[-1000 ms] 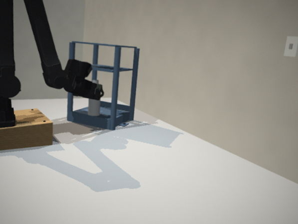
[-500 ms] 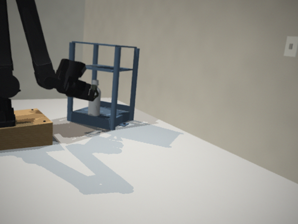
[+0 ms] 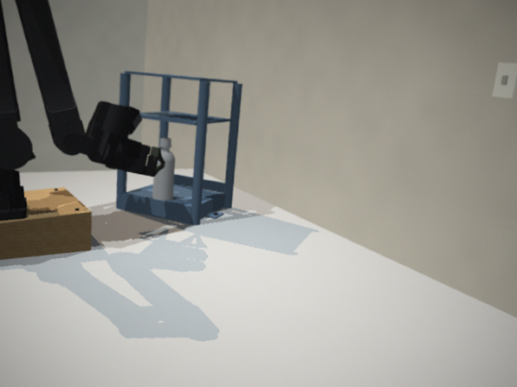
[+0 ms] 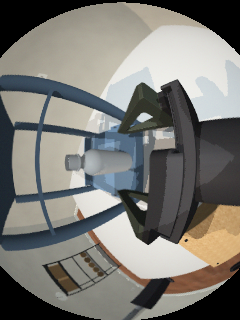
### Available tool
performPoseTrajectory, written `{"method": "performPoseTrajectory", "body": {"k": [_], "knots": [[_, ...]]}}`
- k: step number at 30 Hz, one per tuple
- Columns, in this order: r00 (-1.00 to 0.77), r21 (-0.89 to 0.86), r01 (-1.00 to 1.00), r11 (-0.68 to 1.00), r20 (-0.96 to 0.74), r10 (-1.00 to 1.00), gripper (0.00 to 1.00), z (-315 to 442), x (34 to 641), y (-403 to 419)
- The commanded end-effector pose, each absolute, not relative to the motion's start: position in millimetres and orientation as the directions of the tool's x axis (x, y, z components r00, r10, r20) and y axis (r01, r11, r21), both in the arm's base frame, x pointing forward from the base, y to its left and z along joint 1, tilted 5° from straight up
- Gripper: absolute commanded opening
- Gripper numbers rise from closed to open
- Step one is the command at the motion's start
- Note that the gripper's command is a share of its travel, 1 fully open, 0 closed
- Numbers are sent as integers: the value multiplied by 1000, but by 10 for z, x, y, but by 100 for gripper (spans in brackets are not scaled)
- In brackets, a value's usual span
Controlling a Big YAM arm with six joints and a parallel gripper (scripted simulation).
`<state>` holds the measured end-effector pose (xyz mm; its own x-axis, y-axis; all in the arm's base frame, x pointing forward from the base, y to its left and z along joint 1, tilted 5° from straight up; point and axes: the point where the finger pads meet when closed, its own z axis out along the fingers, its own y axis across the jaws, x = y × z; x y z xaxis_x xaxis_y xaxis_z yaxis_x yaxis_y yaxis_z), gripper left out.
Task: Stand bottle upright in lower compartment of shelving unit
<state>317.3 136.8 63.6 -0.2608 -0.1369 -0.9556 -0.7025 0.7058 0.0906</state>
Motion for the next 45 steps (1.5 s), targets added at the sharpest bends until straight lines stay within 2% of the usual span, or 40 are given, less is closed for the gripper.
{"method": "performPoseTrajectory", "body": {"k": [1, 19, 45], "knots": [[-243, 67, -702, 709, -958, -150, 87, 663, 3180, 1321], [-247, 70, -702, 708, -957, -151, 87, 674, 3103, 1256], [-220, 44, -703, 709, -963, -158, 87, 1020, 2642, 640]]}}
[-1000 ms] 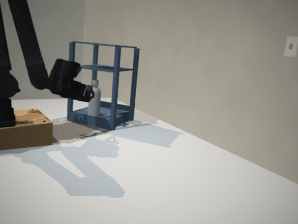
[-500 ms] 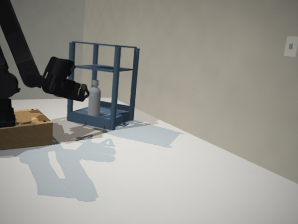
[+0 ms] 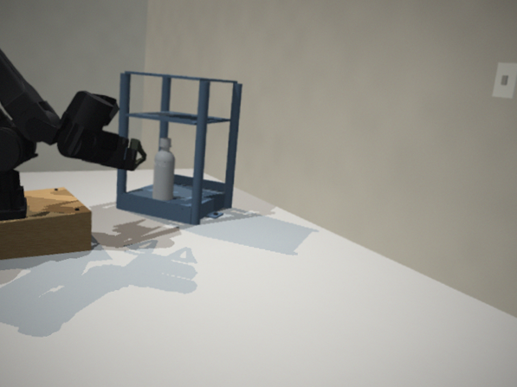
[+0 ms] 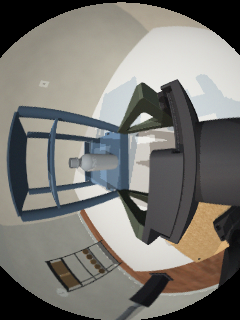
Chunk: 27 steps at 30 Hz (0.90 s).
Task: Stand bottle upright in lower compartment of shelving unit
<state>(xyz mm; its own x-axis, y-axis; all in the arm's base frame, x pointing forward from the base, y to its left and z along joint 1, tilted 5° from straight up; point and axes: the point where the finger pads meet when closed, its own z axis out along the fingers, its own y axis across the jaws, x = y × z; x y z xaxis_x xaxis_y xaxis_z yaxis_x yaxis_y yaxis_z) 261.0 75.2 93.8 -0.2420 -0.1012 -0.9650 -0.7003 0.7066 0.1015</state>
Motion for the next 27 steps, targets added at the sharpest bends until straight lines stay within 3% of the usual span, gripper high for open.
{"method": "performPoseTrajectory", "body": {"k": [1, 27], "knots": [[-217, 41, -703, 710, -963, -160, 87, 1041, 2631, 615], [-215, 35, -703, 710, -963, -165, 87, 1167, 2512, 410]]}}
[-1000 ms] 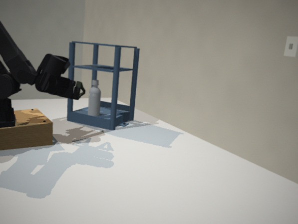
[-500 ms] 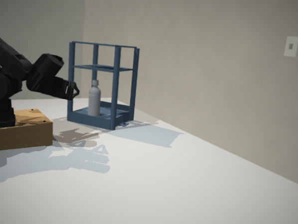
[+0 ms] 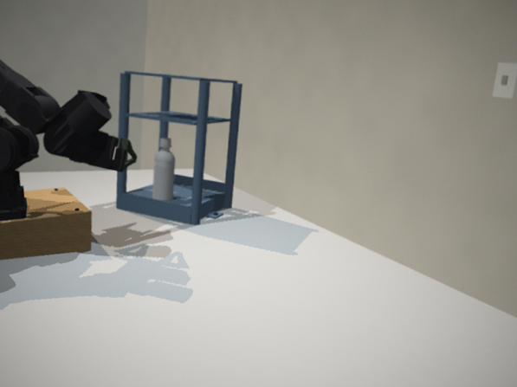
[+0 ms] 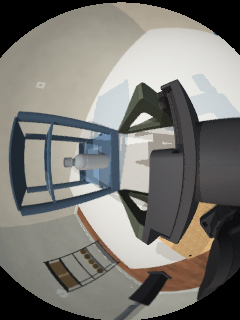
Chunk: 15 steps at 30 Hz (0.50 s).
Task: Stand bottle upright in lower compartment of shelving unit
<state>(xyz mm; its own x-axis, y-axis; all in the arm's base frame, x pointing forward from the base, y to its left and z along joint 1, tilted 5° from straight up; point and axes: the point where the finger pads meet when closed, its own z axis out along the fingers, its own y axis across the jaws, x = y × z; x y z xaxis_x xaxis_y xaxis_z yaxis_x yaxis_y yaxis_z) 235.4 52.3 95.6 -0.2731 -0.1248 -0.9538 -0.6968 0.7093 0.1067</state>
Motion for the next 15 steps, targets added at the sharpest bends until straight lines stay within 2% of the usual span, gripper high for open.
{"method": "performPoseTrajectory", "body": {"k": [1, 15], "knots": [[-215, 36, -703, 710, -963, -165, 87, 1166, 2512, 411], [-214, 35, -706, 707, -962, -167, 87, 1124, 2489, 435]]}}
